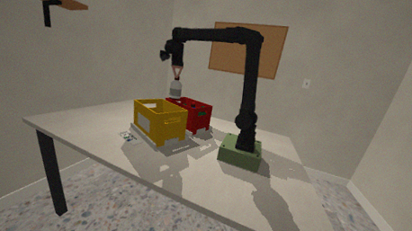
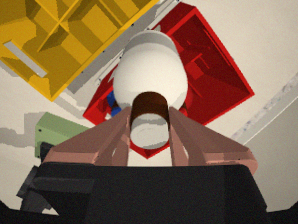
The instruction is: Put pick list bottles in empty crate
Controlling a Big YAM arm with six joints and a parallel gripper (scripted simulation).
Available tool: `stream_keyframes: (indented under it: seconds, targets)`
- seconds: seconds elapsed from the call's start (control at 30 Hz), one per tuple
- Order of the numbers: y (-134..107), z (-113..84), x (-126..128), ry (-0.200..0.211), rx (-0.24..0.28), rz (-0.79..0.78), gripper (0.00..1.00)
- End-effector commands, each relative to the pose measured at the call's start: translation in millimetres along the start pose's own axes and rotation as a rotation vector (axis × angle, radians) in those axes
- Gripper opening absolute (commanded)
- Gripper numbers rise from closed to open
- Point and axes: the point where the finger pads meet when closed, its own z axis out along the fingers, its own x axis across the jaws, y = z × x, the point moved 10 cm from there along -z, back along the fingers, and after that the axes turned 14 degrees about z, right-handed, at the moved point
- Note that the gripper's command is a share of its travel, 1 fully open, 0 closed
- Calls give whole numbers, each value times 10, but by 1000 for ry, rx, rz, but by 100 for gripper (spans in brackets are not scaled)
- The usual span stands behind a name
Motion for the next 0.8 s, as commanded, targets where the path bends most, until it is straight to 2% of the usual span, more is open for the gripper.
stream_keyframes:
  seconds: [0.0,0.07,0.1,0.13,0.17,0.23,0.4,0.63,0.67,0.73,0.77]
  targets:
    - [-113,-332,163,-36,-71,10,0]
    - [-113,-332,163,-36,-71,10,0]
    - [-102,-570,109,-63,-124,21,0]
    - [-130,-383,155,-43,-86,18,0]
    - [-129,-329,211,-39,-75,11,0]
    - [-164,-324,264,-30,-58,10,0]
    - [-175,-319,347,-36,-74,10,0]
    - [-214,-312,442,-34,-70,10,0]
    - [-199,-550,392,-57,-122,21,0]
    - [-232,-309,496,-35,-71,10,0]
    - [-247,-307,518,-33,-65,10,0]
